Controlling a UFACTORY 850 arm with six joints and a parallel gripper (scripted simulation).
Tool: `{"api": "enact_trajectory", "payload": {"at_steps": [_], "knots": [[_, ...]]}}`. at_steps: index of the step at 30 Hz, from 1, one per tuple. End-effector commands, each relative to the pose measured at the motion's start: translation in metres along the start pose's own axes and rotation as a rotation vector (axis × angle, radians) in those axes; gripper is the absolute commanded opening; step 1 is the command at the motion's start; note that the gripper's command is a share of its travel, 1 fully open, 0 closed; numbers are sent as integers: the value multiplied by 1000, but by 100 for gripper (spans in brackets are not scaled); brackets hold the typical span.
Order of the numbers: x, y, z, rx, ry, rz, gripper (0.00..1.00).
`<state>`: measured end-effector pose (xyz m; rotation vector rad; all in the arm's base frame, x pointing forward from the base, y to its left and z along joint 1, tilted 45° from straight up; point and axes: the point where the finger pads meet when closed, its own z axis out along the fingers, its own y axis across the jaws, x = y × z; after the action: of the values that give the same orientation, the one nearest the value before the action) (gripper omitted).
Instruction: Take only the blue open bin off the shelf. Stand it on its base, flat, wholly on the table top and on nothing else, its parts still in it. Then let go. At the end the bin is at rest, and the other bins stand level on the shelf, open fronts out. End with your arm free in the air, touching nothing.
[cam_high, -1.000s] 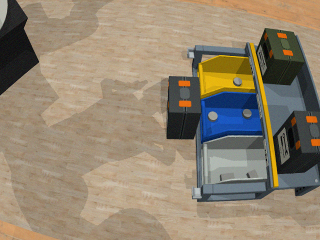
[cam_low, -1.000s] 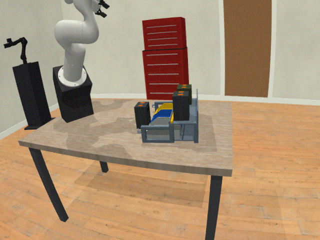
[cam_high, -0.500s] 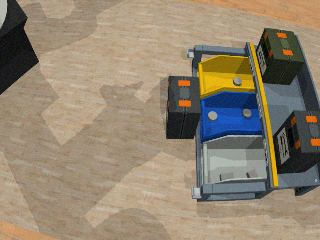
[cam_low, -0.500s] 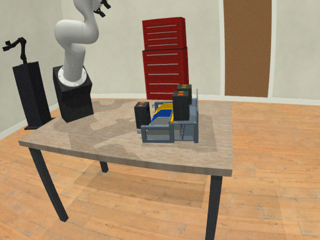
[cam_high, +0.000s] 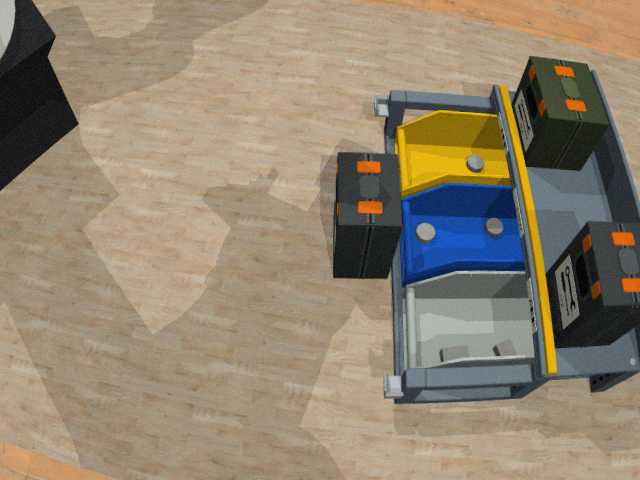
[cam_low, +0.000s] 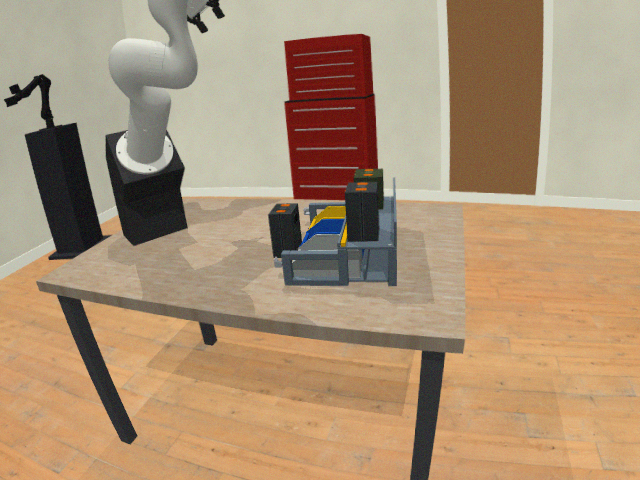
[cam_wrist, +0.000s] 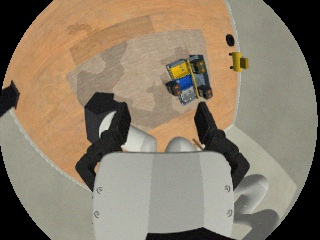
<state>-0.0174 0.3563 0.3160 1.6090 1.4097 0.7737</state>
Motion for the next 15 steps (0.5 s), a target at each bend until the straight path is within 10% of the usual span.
{"api": "enact_trajectory", "payload": {"at_steps": [1,5,15], "knots": [[0,0,-1,38,-18,-31,100],[0,0,-1,185,-91,-158,100],[0,0,-1,185,-91,-158,100]]}}
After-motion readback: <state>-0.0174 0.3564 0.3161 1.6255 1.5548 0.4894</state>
